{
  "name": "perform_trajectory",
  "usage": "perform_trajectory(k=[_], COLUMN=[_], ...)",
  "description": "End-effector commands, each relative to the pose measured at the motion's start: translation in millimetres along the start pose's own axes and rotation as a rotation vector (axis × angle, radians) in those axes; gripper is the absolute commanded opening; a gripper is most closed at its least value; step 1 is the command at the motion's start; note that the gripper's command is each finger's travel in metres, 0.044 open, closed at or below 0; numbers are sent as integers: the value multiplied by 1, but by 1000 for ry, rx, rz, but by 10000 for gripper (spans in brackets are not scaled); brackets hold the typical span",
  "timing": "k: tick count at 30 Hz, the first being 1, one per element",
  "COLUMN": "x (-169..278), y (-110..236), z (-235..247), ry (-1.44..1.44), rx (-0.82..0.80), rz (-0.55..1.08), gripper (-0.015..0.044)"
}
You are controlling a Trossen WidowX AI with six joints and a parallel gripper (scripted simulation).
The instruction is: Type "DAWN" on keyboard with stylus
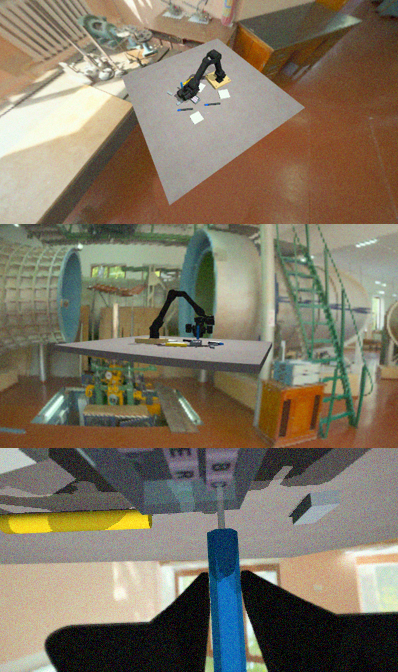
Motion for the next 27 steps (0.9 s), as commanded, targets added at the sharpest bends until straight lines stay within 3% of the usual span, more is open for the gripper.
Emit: perform_trajectory(k=[1,19,27], x=[-2,-3,28], y=[-1,-2,16], z=[0,0,-3], ry=[-1,-1,-1], rx=[0,0,1], rz=[3,3,3], gripper=[81,81,81])
Point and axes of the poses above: the point midway between the two fingers, 35 mm back from their tips, its own y axis back along the fingers, its own z axis across the jaws, x = y × z, the point moved 9 cm from there along y, back along the fingers, and after that the axes turned 7 degrees about -y, right-handed, at the moved point
